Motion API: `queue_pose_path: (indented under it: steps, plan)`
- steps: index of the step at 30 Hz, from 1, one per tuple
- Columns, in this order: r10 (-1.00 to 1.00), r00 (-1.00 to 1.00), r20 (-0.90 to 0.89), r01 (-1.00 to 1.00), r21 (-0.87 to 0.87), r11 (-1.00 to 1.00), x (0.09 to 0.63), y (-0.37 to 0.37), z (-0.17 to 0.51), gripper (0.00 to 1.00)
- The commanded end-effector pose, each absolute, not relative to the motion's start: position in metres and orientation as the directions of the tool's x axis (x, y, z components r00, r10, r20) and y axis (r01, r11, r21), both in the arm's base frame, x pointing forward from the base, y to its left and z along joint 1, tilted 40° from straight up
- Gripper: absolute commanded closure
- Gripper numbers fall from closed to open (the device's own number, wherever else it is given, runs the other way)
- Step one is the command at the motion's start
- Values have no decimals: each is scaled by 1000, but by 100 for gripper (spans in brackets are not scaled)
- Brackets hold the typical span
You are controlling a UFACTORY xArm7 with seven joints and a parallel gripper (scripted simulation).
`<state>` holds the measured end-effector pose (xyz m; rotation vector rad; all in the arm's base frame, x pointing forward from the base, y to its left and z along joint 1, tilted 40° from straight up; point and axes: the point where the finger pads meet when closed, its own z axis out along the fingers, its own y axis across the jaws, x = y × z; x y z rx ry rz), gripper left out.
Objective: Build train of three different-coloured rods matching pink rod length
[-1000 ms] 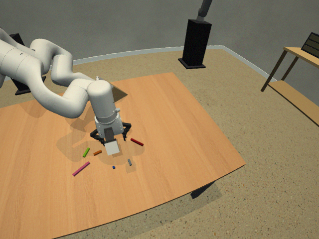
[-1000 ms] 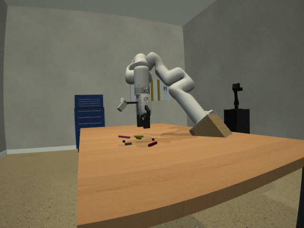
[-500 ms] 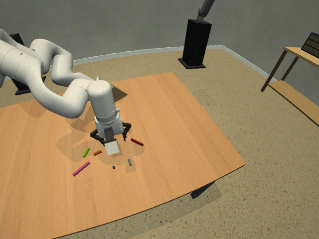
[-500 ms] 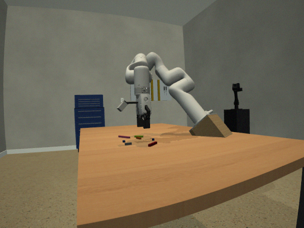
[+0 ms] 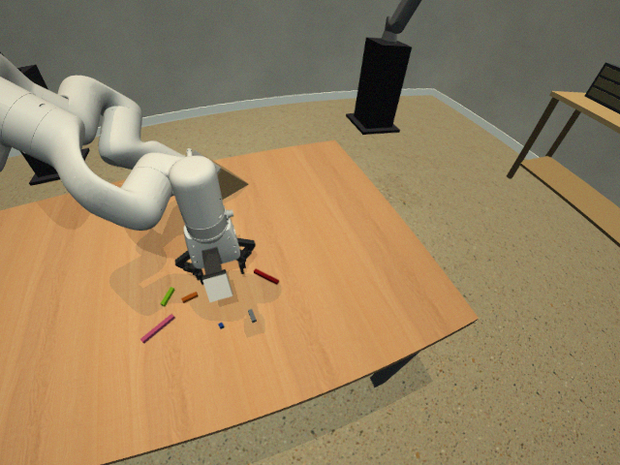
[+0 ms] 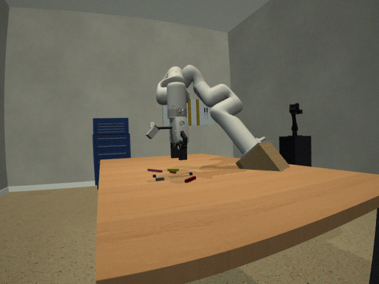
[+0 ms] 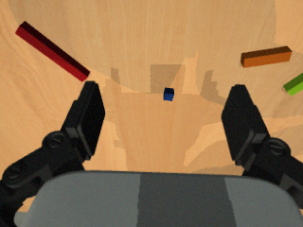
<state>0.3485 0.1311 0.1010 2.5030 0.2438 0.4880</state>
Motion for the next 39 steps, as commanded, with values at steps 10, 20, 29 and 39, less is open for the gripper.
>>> queue_pose_path:
  steps: [10,20,29,39]
  plan:
    - [277,916,292,68,567,-821,349,133,102,0]
    - [277,916,292,68,567,-821,349,133,102,0]
    - [229,918,324,15,549,-835,348,133,101,0]
    - [-27,882,471,-256,430,-866,343,137,97,0]
